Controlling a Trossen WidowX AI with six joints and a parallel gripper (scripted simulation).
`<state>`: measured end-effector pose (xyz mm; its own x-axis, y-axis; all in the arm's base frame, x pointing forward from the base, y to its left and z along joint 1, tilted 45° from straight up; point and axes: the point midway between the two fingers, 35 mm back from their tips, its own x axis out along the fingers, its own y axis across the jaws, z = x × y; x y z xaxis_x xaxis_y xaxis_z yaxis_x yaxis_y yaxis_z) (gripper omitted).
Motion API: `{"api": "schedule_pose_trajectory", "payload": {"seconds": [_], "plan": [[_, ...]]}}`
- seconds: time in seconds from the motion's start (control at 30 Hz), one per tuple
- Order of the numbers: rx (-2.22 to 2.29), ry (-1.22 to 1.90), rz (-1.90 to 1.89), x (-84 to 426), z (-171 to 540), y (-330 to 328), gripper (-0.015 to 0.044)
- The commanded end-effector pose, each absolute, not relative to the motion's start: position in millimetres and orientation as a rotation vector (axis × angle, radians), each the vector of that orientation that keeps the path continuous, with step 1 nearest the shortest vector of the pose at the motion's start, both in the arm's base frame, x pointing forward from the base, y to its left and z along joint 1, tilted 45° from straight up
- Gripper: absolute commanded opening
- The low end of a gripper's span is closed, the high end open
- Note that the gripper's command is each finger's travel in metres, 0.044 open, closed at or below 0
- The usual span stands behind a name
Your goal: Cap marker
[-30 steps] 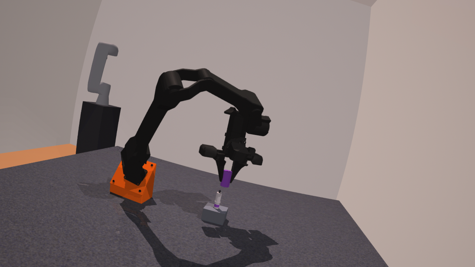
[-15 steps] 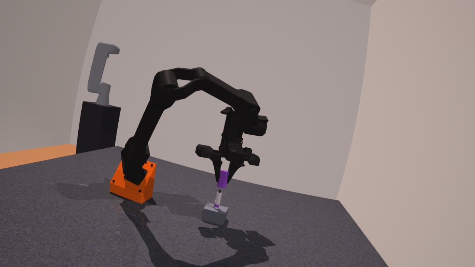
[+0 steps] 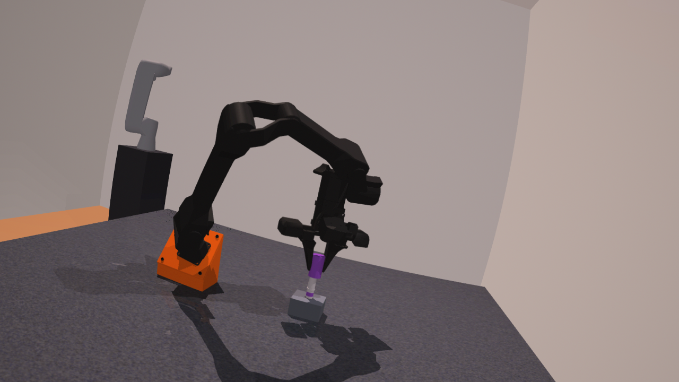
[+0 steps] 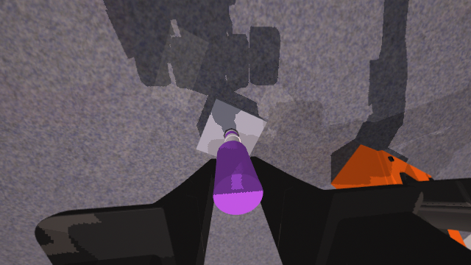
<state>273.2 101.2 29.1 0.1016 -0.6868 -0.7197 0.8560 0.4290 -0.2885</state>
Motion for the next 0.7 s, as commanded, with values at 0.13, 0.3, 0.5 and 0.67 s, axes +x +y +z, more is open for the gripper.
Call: {"api": "schedule_pose_trajectory", "payload": {"seconds": [0.13,0.3,0.5,0.67], "plan": [[0.214,0.914,-1.151,274.0,19.4,90.9,0.0],[0.214,0.914,-1.152,274.5,13.7,85.0,0.0],[0.213,0.913,-1.152,274.7,8.8,79.7,0.0],[0.213,0.913,-1.152,274.8,8.9,79.7,0.0]]}}
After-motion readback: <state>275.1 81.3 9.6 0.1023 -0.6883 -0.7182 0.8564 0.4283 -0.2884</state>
